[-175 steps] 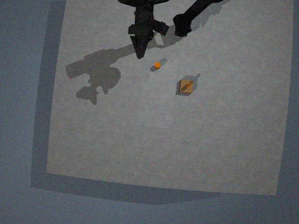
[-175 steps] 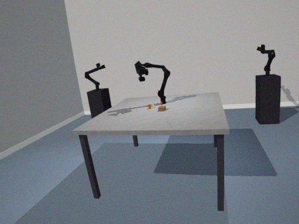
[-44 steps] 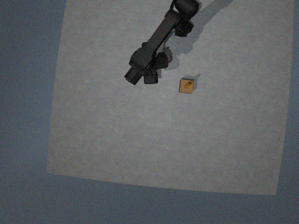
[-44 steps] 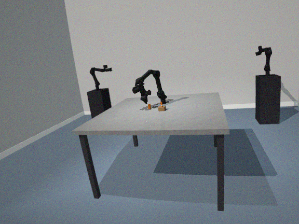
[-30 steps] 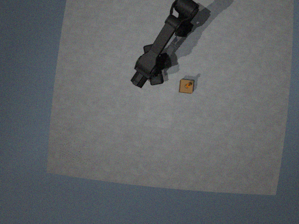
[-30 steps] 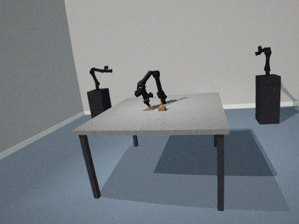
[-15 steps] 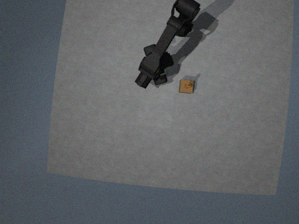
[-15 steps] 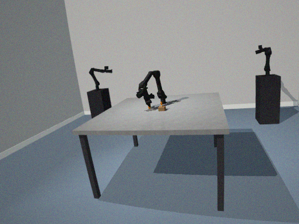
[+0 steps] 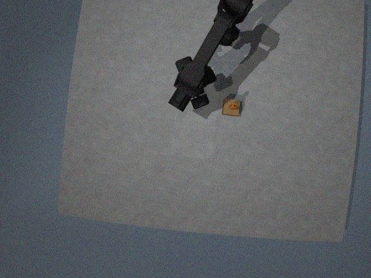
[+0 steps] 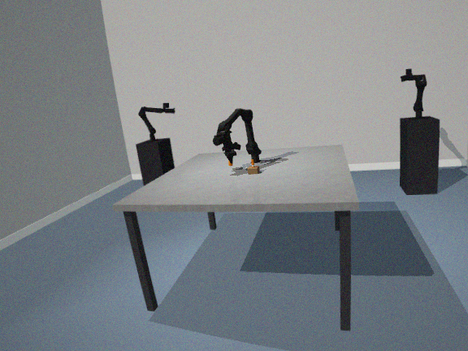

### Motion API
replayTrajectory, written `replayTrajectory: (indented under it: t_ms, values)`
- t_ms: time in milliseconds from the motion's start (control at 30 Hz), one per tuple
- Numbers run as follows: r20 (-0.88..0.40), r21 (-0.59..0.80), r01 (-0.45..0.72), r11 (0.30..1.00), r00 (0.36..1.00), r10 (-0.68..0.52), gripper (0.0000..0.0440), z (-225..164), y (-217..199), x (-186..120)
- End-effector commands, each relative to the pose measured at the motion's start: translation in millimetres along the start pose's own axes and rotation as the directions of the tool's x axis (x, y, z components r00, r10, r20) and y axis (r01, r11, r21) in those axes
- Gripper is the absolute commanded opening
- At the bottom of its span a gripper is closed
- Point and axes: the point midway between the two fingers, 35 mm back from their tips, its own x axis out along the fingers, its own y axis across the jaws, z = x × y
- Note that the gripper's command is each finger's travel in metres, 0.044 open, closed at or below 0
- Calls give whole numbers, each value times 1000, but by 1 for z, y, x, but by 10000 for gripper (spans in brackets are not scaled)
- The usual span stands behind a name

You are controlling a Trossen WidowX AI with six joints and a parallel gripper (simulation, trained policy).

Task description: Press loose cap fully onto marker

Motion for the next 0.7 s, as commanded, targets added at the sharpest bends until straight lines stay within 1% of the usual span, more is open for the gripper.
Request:
replayTrajectory:
  t_ms: [0, 233, 667]
  values:
    - [-28, -21, 15, 1000, 999, -16, 52, -1, -4, -12]
    - [-50, -55, 37, 998, 998, -40, 49, 7, -22, -28]
    - [-56, -115, 58, 992, 996, -65, 32, 34, -62, -51]
